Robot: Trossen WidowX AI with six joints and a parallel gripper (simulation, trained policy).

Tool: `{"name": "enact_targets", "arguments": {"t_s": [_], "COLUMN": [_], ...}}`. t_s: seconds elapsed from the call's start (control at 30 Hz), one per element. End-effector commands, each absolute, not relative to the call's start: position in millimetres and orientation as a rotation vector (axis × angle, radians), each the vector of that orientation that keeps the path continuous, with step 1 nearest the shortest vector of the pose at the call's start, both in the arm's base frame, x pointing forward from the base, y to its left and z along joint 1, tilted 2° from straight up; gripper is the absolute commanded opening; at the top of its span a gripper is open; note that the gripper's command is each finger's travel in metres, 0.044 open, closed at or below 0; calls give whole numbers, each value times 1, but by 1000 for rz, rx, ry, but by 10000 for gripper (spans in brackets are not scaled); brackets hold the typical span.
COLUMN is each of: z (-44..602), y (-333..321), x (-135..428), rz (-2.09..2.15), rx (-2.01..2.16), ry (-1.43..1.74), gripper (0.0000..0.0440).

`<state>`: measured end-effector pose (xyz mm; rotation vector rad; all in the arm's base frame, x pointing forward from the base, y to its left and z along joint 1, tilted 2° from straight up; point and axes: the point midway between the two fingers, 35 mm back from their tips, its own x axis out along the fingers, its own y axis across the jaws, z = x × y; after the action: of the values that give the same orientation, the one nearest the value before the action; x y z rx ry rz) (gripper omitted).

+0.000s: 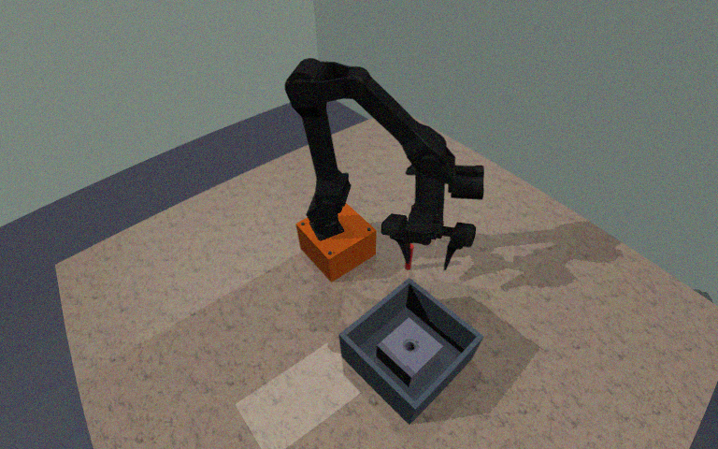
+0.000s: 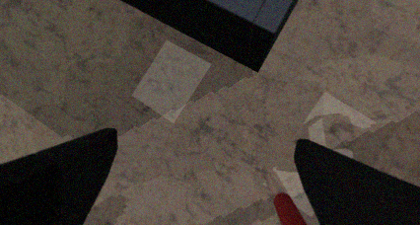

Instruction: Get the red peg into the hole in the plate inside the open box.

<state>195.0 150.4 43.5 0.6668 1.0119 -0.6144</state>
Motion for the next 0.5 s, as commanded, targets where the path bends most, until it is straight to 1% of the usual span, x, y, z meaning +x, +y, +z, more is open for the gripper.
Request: {"name": "enact_targets", "arguments": {"t_s": [0.0, 0.3, 0.47], "z": [59, 106, 125], "y": [161, 176, 176], "x": [191, 176, 169], "rz": [-562, -443, -414], "rx": [613, 512, 508], "ry": [1111, 1317, 1376], "gripper": [401, 438, 440]}}
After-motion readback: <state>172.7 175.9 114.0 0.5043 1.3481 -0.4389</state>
